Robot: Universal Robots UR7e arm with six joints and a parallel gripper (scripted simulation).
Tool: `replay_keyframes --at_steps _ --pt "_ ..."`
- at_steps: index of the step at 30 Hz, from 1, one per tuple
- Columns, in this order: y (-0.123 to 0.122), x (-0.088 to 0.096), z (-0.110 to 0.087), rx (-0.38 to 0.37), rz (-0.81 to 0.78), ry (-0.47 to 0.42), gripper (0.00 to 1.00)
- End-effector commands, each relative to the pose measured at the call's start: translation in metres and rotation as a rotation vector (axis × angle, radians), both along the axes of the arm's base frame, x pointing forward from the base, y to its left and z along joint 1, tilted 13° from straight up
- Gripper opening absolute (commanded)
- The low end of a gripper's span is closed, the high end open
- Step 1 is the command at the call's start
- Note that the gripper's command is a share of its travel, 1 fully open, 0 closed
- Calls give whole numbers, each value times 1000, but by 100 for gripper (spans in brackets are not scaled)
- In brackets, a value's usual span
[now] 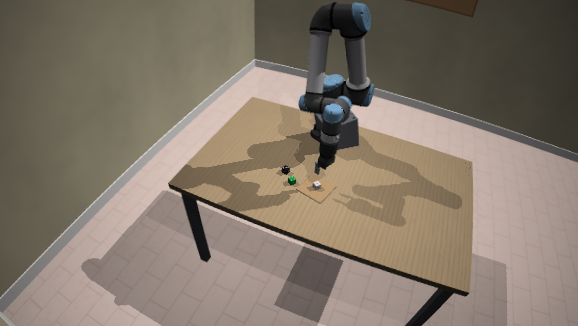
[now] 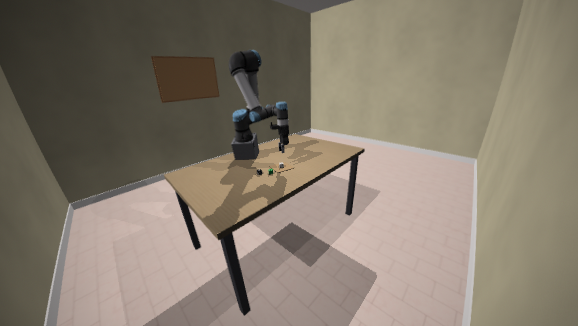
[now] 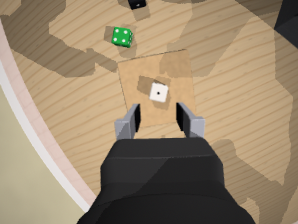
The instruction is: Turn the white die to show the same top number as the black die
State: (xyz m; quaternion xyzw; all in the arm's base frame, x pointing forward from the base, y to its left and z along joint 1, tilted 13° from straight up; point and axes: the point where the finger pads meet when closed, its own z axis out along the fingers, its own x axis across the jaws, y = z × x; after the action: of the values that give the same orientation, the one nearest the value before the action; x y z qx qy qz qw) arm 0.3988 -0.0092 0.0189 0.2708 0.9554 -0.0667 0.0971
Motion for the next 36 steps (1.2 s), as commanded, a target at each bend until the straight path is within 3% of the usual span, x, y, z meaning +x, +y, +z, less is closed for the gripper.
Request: replay_keyframes --at_steps 1,3,4,16,20,24,25,36 --pt "0 0 1 -14 -5 7 87" --pt "0 0 1 -14 -5 7 87" --pt "0 0 1 -14 -5 7 100" --pt "-1 0 -1 -11 -24 4 100" --pt "-10 -1 -21 20 -201 -17 100" --pt "-12 -1 -27 28 -253 -24 100" --pt "-12 -1 -27 28 -253 -24 87" --pt "-12 -1 -27 28 -253 -24 87"
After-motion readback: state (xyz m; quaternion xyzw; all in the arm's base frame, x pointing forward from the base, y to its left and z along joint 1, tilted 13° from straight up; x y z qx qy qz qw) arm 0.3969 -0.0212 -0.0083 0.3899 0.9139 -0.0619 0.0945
